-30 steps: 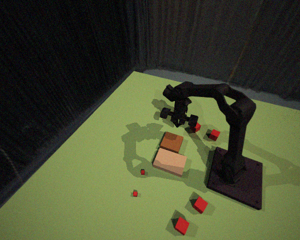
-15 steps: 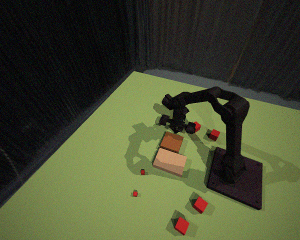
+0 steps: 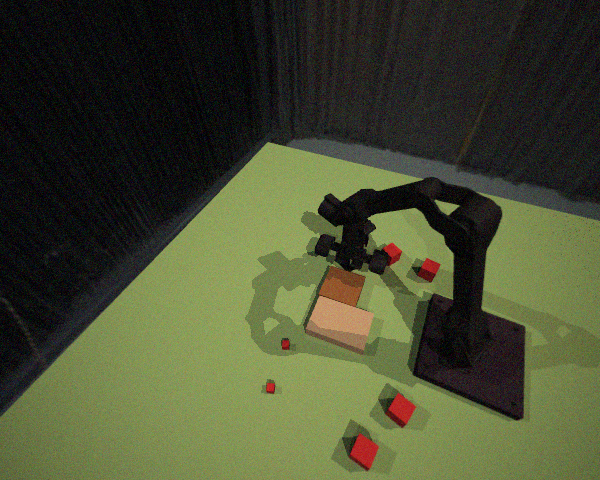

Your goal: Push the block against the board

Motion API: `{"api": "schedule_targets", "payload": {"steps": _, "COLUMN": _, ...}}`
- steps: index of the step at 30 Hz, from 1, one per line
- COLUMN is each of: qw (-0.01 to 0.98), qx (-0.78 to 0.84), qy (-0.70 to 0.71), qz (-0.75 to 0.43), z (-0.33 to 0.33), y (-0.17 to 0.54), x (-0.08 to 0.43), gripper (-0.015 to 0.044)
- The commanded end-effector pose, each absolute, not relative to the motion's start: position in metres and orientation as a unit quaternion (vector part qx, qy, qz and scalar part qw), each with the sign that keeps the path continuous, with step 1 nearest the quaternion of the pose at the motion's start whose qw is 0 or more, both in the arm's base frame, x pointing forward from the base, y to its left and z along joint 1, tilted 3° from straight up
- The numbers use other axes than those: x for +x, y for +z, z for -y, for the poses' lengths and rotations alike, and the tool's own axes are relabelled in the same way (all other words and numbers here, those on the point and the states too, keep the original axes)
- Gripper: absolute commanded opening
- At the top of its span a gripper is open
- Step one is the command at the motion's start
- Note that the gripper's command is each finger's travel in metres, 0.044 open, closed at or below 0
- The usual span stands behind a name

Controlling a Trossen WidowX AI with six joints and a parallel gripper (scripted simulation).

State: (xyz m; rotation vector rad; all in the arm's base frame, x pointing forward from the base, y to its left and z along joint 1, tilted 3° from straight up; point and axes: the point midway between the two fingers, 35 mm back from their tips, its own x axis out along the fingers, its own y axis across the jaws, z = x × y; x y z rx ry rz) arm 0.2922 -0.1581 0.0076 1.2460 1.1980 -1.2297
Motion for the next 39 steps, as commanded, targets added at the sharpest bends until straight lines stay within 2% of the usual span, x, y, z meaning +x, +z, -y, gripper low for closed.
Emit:
{"api": "schedule_targets", "payload": {"steps": 1, "qw": 0.486, "qx": 0.514, "qy": -0.504, "qz": -0.495, "z": 0.149, "y": 0.006, "x": 0.292, "gripper": 0.0}}
{"api": "schedule_targets", "payload": {"steps": 39, "qw": 0.486, "qx": 0.513, "qy": -0.506, "qz": -0.494, "z": 0.196, "y": 0.008, "x": 0.291, "gripper": 0.0}}
